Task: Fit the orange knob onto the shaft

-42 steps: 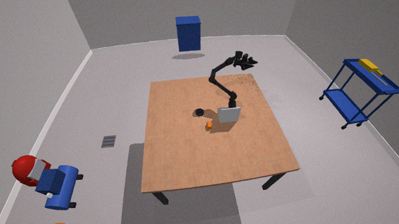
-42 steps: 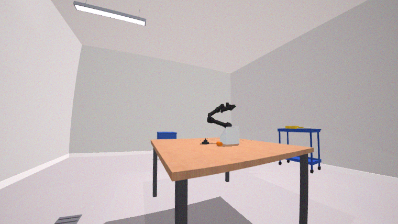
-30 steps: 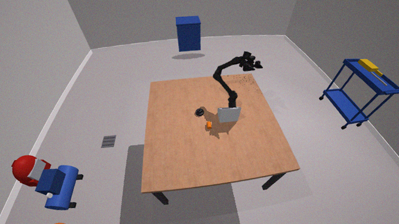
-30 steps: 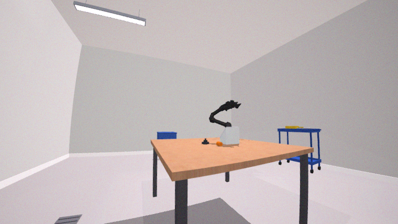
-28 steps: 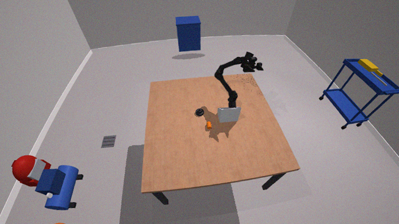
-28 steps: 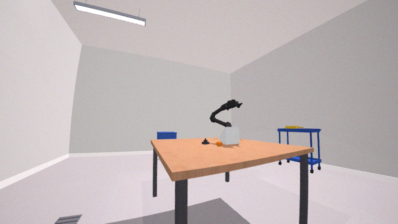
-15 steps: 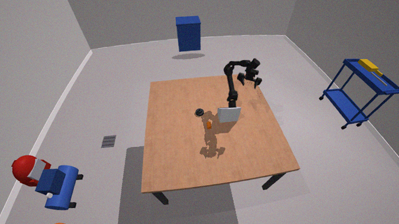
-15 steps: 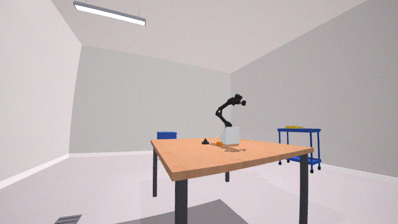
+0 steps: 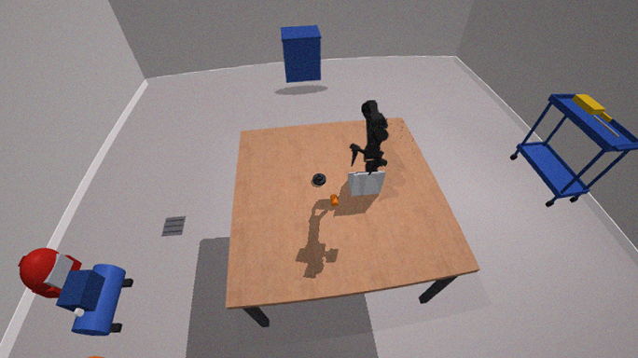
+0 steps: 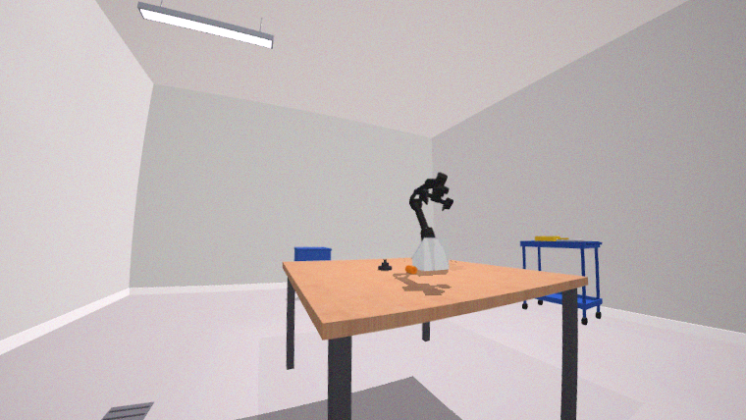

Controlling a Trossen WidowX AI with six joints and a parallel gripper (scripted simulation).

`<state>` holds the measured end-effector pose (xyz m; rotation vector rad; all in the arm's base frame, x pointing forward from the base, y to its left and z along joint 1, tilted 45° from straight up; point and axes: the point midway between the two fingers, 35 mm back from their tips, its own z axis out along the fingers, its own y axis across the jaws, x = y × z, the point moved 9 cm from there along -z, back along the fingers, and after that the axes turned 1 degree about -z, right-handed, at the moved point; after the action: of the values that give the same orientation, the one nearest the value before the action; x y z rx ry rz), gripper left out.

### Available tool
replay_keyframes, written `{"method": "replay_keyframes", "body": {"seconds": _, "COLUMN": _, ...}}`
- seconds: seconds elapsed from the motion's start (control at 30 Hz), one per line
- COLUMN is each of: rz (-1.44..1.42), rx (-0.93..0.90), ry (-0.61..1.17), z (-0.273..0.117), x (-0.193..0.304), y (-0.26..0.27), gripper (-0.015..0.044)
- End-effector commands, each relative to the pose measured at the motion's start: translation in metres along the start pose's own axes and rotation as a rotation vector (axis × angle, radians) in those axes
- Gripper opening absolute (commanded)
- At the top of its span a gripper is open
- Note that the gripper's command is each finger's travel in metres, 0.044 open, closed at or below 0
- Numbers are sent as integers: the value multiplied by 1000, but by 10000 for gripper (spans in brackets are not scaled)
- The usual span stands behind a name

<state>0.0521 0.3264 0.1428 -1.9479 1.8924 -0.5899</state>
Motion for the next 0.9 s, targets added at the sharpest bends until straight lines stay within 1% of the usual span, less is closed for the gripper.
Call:
{"method": "replay_keyframes", "body": {"seconds": 0.0, "rz": -60, "rx": -28, "ry": 224, "z": 64, "x": 11, "y": -23, "gripper": 440}}
{"method": "replay_keyframes", "body": {"seconds": 0.23, "rz": -161, "rx": -162, "ry": 546, "z": 155, "x": 55, "y": -46, "gripper": 440}}
{"method": "replay_keyframes", "body": {"seconds": 0.47, "rz": -268, "rx": -421, "ry": 820, "z": 234, "x": 125, "y": -51, "gripper": 440}}
{"method": "replay_keyframes", "body": {"seconds": 0.53, "rz": -283, "rx": -468, "ry": 852, "z": 243, "x": 137, "y": -49, "gripper": 440}}
{"method": "replay_keyframes", "body": {"seconds": 0.8, "rz": -283, "rx": -470, "ry": 854, "z": 250, "x": 138, "y": -56, "gripper": 440}}
{"method": "replay_keyframes", "body": {"seconds": 0.87, "rz": -283, "rx": -469, "ry": 855, "z": 261, "x": 147, "y": -51, "gripper": 440}}
